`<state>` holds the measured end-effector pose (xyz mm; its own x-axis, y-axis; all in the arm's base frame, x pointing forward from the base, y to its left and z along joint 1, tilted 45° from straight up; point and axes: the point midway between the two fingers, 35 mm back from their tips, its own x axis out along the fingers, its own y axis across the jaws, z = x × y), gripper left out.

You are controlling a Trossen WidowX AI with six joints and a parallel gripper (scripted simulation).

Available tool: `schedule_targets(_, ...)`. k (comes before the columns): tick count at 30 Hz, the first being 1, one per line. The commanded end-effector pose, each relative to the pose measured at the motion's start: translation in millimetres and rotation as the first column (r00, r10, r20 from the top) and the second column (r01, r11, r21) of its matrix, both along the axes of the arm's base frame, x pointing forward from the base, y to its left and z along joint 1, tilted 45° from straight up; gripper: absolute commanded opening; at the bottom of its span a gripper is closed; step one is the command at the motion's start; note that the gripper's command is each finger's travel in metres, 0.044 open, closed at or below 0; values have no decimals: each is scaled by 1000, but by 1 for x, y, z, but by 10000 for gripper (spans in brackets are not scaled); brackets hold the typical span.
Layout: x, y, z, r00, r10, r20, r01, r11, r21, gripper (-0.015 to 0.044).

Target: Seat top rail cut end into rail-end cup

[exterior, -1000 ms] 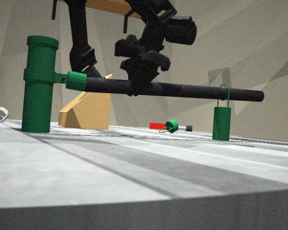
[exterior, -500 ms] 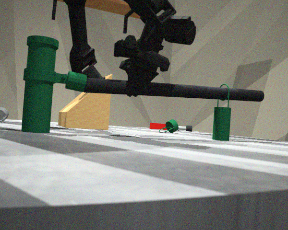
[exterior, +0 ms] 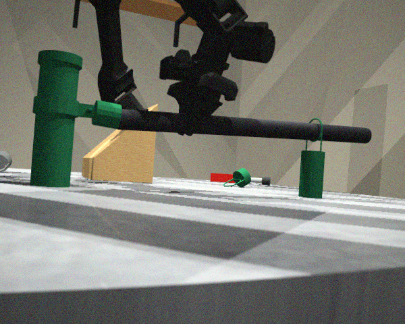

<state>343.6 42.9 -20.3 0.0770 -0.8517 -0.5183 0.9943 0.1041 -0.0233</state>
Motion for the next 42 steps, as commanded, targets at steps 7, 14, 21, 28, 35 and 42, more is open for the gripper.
schedule_targets(7,1,1,1,1000,1,6,-1,1000,3,0)
schedule_targets(14,3,5,0,1000,1,6,-1,1000,3,0)
schedule_targets(21,5,9,-1,1000,1,7,-1,1000,3,0)
schedule_targets(28,7,14,-2,1000,1,7,-1,1000,4,0)
schedule_targets(35,9,18,-3,1000,1,7,-1,1000,4,0)
schedule_targets(42,8,12,0,1000,0,-2,0,1000,-2,0)
